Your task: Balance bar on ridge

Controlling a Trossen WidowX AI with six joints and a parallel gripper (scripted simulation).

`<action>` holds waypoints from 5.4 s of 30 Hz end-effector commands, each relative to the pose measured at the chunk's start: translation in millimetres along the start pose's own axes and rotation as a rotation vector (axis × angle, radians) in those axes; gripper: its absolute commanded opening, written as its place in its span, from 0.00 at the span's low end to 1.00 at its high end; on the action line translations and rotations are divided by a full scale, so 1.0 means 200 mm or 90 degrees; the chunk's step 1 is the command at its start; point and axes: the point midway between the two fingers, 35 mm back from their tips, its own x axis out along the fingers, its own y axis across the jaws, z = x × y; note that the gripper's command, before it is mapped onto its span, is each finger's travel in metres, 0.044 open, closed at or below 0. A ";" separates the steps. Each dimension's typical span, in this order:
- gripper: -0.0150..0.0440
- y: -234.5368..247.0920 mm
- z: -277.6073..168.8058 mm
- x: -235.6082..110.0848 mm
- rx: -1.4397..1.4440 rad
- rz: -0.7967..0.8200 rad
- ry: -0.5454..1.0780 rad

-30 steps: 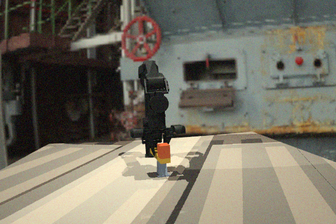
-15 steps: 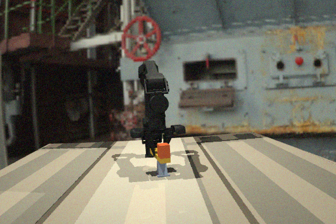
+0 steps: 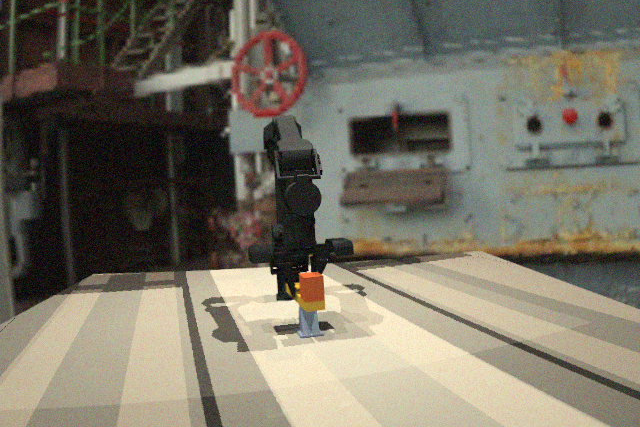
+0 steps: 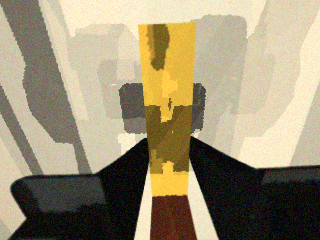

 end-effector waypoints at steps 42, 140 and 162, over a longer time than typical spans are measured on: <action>0.25 0.00 0.00 0.00 0.000 0.000 -0.001; 0.54 0.00 0.00 -0.01 0.000 0.000 -0.002; 0.57 0.00 0.00 -0.01 0.000 0.000 -0.002</action>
